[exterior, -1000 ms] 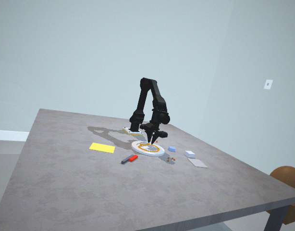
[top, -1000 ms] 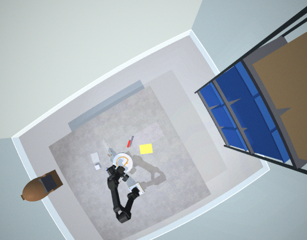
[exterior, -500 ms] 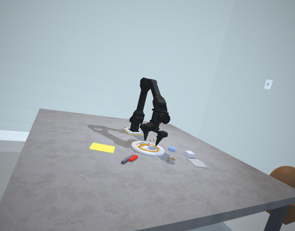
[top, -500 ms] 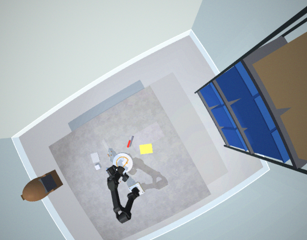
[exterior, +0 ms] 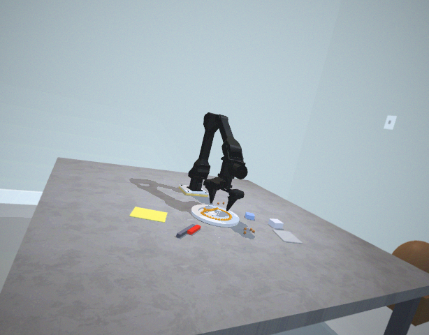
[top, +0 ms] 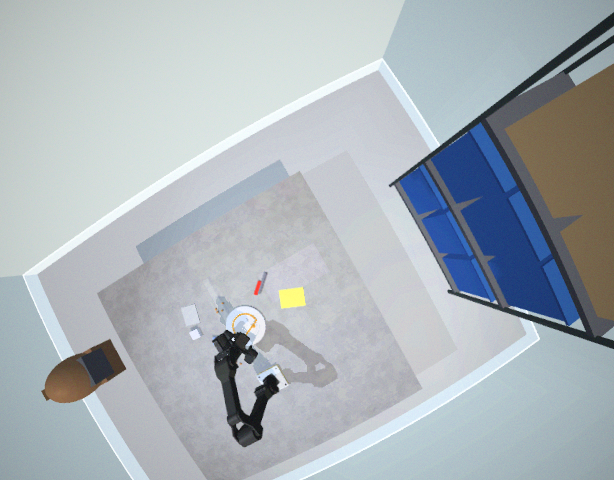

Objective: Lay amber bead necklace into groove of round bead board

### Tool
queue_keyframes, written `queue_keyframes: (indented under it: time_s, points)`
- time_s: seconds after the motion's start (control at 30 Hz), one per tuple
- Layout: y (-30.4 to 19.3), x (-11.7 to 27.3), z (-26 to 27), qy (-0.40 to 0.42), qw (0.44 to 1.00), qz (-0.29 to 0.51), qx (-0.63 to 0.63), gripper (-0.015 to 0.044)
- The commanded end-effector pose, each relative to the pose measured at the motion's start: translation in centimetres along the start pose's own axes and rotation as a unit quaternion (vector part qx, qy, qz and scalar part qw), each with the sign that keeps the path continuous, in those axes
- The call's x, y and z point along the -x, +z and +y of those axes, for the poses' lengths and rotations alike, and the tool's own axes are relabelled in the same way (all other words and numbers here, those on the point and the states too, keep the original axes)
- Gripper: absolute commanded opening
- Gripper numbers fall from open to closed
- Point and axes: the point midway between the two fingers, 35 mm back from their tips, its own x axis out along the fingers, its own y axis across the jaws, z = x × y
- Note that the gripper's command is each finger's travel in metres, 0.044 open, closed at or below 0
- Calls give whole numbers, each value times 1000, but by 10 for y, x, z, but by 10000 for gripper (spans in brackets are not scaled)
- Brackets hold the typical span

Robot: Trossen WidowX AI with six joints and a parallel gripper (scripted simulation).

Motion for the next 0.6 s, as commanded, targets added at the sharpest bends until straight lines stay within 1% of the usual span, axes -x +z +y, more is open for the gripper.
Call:
queue_keyframes:
  time_s: [0.0, 0.07, 0.23, 0.4, 0.53, 0.57]
  points:
    - [0, 1, 0, 0, 1000, -2, -2, 440]
    - [2, 5, 1, 1, 1000, -2, 8, 387]
    - [13, 32, 2, 0, 998, -3, 65, 256]
    - [13, 31, 2, 0, 998, -3, 67, 125]
    - [13, 18, 2, 0, 998, -3, 67, 120]
    - [12, 26, 3, 2, 998, -2, 63, 120]
